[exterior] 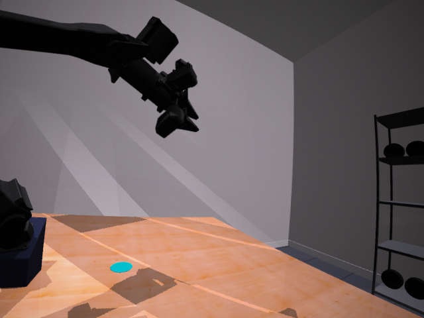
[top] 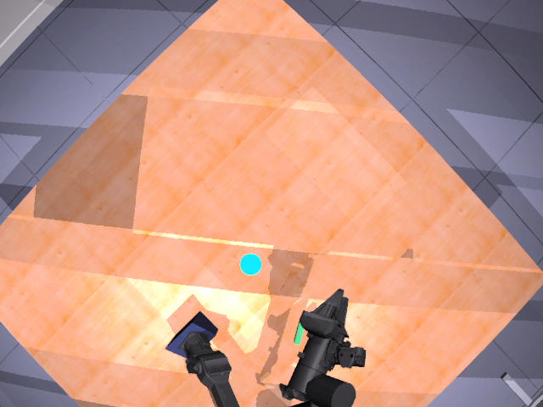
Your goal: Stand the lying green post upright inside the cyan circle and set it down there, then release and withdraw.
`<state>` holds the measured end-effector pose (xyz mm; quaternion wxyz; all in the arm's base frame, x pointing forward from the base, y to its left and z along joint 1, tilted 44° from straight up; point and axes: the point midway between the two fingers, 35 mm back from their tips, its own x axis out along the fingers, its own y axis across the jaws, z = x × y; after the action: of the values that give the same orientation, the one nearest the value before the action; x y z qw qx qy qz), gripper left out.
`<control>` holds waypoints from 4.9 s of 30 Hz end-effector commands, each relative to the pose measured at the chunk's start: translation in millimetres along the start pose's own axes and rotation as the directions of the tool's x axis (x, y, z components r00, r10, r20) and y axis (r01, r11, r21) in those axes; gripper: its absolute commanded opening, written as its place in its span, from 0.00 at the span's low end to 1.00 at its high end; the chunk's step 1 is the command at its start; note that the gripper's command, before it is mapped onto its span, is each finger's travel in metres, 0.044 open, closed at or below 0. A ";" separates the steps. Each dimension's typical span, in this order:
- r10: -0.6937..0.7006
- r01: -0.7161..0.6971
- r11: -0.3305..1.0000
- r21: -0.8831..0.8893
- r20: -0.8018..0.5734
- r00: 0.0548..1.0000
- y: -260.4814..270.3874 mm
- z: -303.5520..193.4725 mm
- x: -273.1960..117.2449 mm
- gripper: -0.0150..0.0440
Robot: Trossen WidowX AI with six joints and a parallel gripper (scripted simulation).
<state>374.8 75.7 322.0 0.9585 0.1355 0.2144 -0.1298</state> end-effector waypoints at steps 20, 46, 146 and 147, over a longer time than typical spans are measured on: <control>-0.683 0.140 0.557 -0.819 -0.355 0.638 -212.1 -91.1 -4.5 0.65; -0.822 -0.201 0.409 -0.890 -0.455 0.343 -365.3 -170.2 -10.9 0.65; -0.795 -0.500 0.248 -0.830 -0.469 0.385 -198.4 -184.1 13.7 0.29; -0.795 -0.506 0.245 -0.827 -0.470 0.384 -196.4 -186.2 14.7 0.29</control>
<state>254.9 -58.1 119.4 0.5036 -0.4533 0.7355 -0.0019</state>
